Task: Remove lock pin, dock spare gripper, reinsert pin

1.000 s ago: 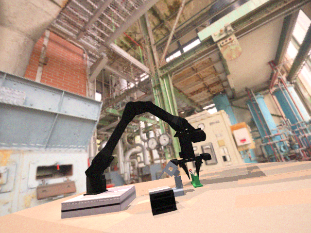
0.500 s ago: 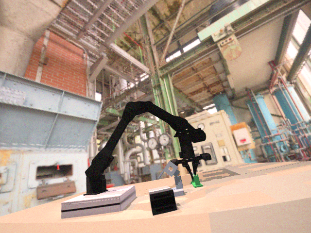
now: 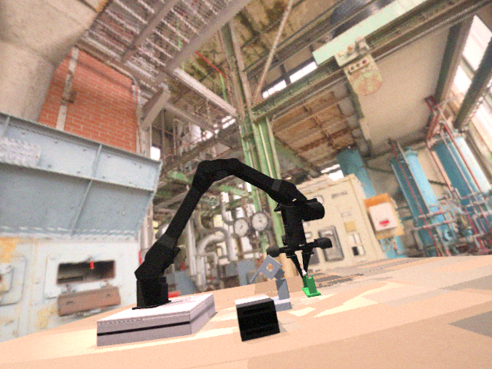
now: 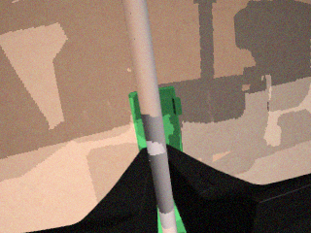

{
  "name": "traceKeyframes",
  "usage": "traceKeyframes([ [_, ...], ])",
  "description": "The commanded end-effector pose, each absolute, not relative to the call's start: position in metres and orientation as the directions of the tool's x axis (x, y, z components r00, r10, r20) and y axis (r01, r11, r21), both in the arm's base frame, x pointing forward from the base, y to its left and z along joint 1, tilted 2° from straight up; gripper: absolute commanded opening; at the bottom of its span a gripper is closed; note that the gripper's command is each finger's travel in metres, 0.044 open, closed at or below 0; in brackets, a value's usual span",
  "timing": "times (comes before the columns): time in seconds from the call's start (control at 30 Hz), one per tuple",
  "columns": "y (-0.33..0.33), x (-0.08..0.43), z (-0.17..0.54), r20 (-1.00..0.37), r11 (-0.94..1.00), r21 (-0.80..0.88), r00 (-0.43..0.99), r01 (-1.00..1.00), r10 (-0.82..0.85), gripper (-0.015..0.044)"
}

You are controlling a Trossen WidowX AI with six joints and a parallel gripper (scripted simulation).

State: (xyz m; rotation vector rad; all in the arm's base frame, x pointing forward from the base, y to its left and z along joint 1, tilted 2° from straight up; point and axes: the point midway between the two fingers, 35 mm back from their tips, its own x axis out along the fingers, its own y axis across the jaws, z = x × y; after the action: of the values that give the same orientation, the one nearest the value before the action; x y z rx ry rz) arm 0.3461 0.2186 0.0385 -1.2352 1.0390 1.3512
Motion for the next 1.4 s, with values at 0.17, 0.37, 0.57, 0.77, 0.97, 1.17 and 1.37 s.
traceKeyframes([
  [0.17,0.219,0.345,0.052,-0.993,-0.142,-0.026,0.009,-0.990,0.115,0.0000],
  [0.37,0.218,0.345,0.047,-0.994,-0.142,-0.022,0.006,-0.990,0.113,0.0000],
  [0.57,0.205,0.349,0.051,-0.994,-0.144,-0.023,0.007,-0.989,0.112,0.0000],
  [0.77,0.187,0.353,0.057,-0.994,-0.146,-0.024,0.008,-0.989,0.111,0.0000],
  [0.97,0.169,0.357,0.062,-0.994,-0.148,-0.025,0.008,-0.989,0.110,0.0000],
  [1.17,0.161,0.358,0.063,-0.994,-0.149,-0.025,0.009,-0.989,0.109,0.0000],
  [1.37,0.161,0.358,0.054,-0.994,-0.149,-0.023,0.008,-0.989,0.106,0.0000],
])
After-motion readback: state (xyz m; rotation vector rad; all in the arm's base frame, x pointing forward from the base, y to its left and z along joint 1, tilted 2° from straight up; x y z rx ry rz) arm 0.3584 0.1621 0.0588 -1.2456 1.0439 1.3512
